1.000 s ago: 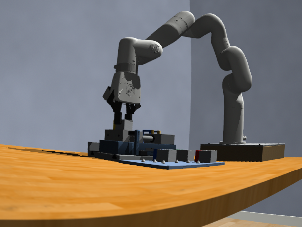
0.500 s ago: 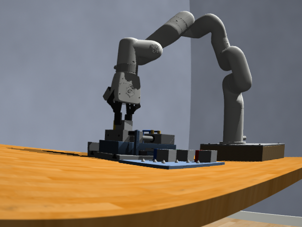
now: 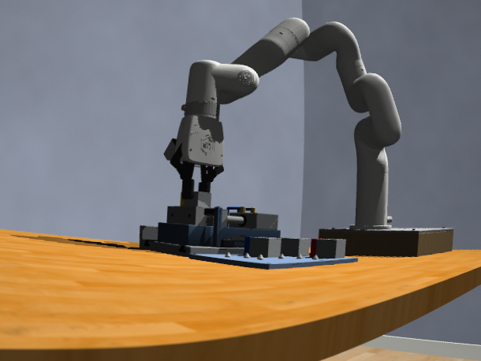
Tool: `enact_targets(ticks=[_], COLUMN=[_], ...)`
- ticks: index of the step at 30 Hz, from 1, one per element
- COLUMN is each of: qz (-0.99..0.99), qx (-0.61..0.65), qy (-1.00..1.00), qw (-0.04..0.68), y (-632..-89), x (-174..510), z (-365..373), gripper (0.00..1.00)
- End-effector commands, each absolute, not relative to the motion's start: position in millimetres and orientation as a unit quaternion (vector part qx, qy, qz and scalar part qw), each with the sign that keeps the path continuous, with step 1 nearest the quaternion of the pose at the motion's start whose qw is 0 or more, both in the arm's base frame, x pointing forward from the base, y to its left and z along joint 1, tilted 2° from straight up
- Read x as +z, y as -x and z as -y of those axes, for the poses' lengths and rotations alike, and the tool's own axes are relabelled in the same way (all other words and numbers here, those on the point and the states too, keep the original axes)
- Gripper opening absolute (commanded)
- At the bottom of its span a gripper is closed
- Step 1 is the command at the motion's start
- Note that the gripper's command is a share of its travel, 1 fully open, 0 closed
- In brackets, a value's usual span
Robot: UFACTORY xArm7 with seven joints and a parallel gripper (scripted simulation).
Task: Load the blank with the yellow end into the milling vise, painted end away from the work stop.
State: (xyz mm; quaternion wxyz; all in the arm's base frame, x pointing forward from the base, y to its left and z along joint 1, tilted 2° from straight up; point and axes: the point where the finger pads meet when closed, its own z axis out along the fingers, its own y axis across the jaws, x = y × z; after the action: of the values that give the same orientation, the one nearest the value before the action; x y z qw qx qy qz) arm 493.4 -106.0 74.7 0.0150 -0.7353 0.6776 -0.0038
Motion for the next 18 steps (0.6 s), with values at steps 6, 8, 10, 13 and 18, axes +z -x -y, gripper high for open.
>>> enact_targets(ticks=[6,8,10,13,18], qz=[-0.678,-0.678,-0.678,-0.678,-0.678], qx=[-0.006,-0.006,-0.006,-0.006,-0.006], qy=[0.735,0.735,0.735,0.735,0.735], qw=[0.016,0.016,0.016,0.016,0.016], y=[-495.0,-495.0,-495.0,-495.0,-495.1], x=[76.1,76.1,75.8,75.4,74.6], z=[106.4,106.4,106.4,106.4,106.4], gripper=[0.00,0.00,0.00,0.00,0.00])
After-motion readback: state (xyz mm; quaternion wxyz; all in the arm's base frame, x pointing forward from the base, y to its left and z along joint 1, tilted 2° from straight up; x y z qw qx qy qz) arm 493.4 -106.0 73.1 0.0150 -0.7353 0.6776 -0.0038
